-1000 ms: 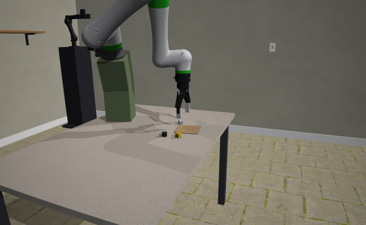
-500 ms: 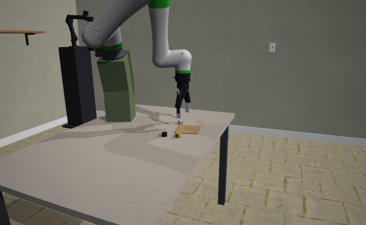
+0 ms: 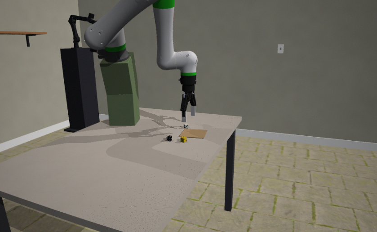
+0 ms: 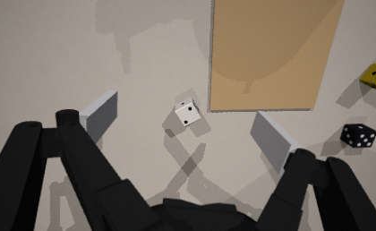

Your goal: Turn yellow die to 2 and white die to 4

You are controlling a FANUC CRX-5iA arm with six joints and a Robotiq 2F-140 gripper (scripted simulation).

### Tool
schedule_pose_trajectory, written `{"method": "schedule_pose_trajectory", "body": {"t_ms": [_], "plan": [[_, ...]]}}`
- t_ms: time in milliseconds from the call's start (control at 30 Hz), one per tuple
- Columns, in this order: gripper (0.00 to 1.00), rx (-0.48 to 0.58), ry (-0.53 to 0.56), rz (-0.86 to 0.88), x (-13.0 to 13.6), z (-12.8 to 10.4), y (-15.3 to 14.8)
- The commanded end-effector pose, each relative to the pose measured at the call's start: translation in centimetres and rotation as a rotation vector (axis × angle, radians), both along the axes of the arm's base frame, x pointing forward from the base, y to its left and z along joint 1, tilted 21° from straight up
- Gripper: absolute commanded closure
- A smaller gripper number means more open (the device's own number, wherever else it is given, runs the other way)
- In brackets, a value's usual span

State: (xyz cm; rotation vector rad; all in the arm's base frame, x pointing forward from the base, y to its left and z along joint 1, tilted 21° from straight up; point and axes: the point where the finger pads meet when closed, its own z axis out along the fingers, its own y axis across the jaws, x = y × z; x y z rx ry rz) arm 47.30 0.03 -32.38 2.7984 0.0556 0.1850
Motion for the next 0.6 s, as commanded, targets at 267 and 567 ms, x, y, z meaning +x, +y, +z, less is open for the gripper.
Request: {"method": "schedule_pose_trajectory", "body": {"t_ms": [267, 567], "plan": [[0.00, 0.000, 0.000, 0.000, 0.01, 0.01, 0.01], [0.00, 0.000, 0.000, 0.000, -0.10, 0.74, 0.27]]}}
